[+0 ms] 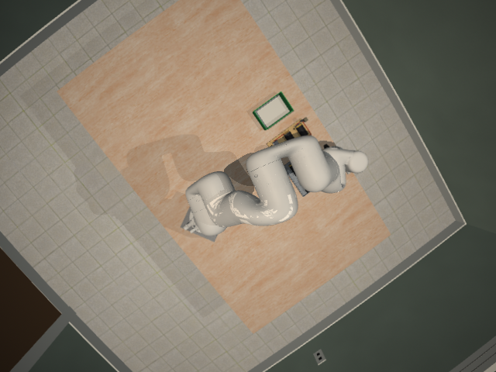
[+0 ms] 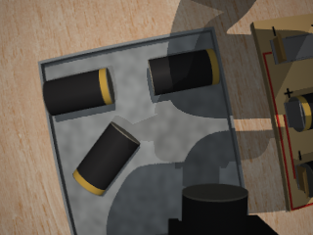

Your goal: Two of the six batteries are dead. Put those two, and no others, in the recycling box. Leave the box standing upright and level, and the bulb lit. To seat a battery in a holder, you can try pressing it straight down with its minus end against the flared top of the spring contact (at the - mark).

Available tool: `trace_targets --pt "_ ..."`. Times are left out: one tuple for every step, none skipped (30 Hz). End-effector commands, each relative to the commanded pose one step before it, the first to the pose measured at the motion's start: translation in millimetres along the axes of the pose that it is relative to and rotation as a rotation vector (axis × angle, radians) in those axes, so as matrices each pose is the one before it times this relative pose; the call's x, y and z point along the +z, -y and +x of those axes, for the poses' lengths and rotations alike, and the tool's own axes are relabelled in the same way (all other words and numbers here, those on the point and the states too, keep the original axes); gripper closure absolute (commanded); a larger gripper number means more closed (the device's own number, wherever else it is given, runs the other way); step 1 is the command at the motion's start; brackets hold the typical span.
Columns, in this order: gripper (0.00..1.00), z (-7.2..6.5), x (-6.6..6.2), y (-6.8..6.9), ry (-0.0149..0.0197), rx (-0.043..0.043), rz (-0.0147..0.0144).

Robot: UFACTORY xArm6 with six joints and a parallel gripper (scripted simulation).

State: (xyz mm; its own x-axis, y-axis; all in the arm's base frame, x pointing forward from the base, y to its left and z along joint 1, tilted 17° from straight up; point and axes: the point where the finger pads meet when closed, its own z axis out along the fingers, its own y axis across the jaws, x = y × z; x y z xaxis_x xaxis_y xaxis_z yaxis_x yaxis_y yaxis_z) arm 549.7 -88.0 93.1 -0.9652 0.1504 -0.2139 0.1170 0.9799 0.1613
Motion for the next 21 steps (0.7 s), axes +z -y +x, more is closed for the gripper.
trace_targets --pt "0.72 -1.75 -1.76 0.09 0.01245 -0.1542 -0.01855" --pt "0.72 0.0 0.0 0.0 0.0 -0.04061 0.0" --pt "0.72 0.0 0.0 0.0 0.0 -0.04096 0.0" --pt "0.72 0.0 0.0 0.0 0.0 -0.02908 0.0" --pt "0.72 0.0 0.0 0.0 0.0 -0.02896 0.0" --pt "0.72 0.0 0.0 0.0 0.0 -0.03093 0.0" --pt "0.72 0.0 0.0 0.0 0.0 -0.0316 0.0" --pt "0.72 0.0 0.0 0.0 0.0 -0.03176 0.0" --pt "0.72 0.0 0.0 0.0 0.0 -0.03163 0.0" --pt "0.72 0.0 0.0 0.0 0.0 -0.03151 0.0" --pt "0.72 0.0 0.0 0.0 0.0 -0.03146 0.0" --pt "0.72 0.0 0.0 0.0 0.0 -0.03145 0.0" --pt "0.72 0.0 0.0 0.0 0.0 -0.03143 0.0" --pt "0.72 0.0 0.0 0.0 0.0 -0.0314 0.0" --pt "0.72 0.0 0.0 0.0 0.0 0.0 0.0" --pt "0.72 0.0 0.0 0.0 0.0 0.0 0.0" --pt "0.72 0.0 0.0 0.0 0.0 -0.04187 0.0" --pt "0.72 0.0 0.0 0.0 0.0 -0.04171 0.0" --pt "0.72 0.0 0.0 0.0 0.0 -0.04149 0.0" --pt "0.72 0.0 0.0 0.0 0.0 -0.03915 0.0" --pt "0.72 0.0 0.0 0.0 0.0 -0.02693 0.0"
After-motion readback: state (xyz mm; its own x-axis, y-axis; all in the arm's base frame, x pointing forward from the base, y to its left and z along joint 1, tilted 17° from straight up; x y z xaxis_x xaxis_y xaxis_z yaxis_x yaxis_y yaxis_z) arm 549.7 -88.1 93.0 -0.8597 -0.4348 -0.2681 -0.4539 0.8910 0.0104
